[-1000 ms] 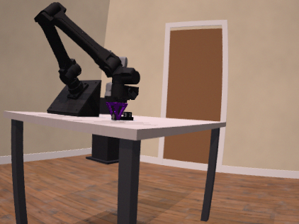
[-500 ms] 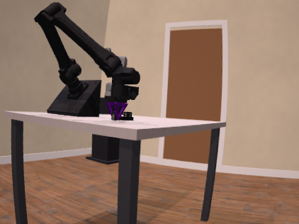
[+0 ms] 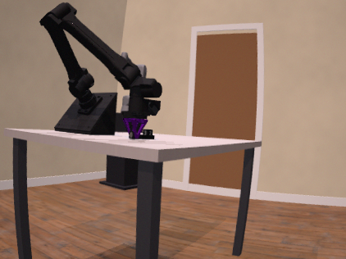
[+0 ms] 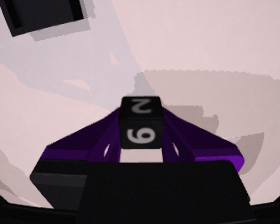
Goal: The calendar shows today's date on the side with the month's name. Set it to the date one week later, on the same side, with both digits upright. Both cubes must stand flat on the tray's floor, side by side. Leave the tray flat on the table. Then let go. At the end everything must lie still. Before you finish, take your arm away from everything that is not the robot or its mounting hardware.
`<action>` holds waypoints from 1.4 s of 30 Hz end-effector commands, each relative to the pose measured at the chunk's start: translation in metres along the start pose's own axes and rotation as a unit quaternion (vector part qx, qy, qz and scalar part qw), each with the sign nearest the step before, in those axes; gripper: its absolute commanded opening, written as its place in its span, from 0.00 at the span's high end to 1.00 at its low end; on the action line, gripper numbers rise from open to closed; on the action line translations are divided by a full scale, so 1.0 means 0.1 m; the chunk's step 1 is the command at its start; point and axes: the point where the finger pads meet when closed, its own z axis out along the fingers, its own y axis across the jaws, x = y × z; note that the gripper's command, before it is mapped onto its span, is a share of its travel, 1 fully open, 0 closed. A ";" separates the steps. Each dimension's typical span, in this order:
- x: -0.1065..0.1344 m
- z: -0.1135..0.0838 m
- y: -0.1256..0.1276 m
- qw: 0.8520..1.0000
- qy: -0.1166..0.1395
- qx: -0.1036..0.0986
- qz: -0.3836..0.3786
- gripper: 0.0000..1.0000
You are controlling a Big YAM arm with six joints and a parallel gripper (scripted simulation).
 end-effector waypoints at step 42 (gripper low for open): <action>-0.08 -0.03 -0.15 1.000 -0.006 0.016 -0.004 0.75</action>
